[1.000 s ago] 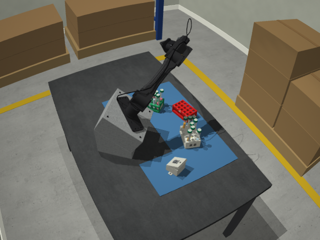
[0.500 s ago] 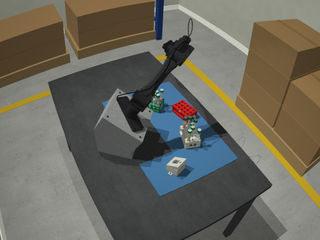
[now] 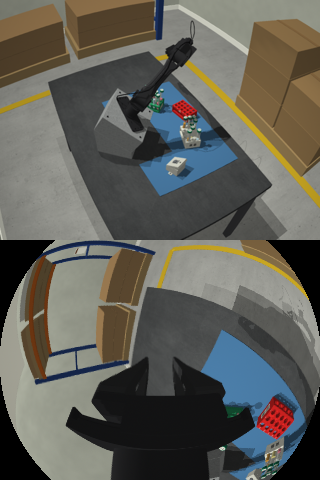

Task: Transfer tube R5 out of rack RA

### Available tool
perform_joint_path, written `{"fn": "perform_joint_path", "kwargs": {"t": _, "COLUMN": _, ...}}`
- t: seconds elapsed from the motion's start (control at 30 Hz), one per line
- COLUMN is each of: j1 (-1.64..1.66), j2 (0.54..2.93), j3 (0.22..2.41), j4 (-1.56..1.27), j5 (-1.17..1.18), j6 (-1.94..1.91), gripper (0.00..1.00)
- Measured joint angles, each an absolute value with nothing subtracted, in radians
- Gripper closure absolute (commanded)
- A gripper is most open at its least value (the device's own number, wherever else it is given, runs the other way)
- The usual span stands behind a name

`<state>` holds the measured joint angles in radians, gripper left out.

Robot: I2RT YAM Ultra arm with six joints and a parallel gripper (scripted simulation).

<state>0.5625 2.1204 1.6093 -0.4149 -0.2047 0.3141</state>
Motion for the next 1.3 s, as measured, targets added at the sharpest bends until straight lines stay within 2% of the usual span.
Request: {"fn": "perform_joint_path", "kwargs": {"t": 1.3, "j1": 0.468, "j2": 1.774, "j3": 1.228, "j4": -0.636, "j5": 0.163, "j6": 0.321, "gripper": 0.7}}
